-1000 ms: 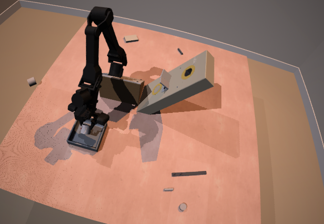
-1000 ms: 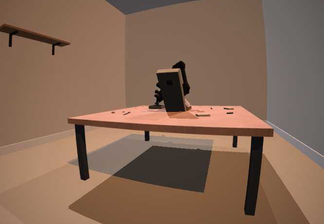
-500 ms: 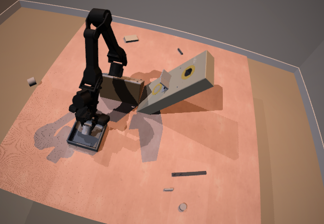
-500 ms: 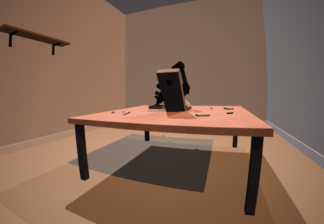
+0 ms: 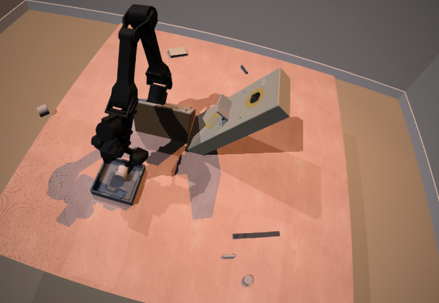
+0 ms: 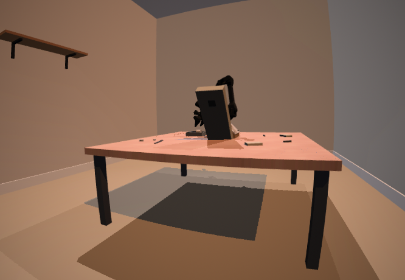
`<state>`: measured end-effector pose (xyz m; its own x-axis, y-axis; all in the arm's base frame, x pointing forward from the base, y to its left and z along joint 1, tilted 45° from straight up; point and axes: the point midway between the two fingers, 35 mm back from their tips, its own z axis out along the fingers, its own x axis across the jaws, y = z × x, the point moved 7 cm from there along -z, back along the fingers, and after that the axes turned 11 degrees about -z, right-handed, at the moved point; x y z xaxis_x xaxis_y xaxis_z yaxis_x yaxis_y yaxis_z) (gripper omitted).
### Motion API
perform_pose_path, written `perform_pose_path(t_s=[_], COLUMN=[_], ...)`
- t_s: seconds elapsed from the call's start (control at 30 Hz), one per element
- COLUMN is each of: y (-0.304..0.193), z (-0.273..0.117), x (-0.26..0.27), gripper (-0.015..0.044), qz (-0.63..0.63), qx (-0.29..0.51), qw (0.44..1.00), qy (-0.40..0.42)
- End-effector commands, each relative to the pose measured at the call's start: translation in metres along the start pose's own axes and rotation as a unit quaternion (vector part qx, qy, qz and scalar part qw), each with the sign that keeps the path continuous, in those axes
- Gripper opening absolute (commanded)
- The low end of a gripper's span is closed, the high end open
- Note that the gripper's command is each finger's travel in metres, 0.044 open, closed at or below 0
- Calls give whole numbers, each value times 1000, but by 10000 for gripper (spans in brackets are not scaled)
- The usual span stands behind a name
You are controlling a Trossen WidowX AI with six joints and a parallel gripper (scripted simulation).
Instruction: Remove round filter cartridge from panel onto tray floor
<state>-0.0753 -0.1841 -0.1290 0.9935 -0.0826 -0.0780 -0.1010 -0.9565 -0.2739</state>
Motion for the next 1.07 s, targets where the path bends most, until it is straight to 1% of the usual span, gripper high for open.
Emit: perform_pose_path(t_s=[0.0,0.07,0.1,1.03], y=[19,19,18,18], z=[-32,-32,-23,-23], x=[-3,-3,-4,-4], gripper=[440,440,440,440], qz=[2,2,1,1], qx=[-12,-12,-20,-20], qw=[1000,1000,1000,1000], qy=[-1,-1,-5,-5])
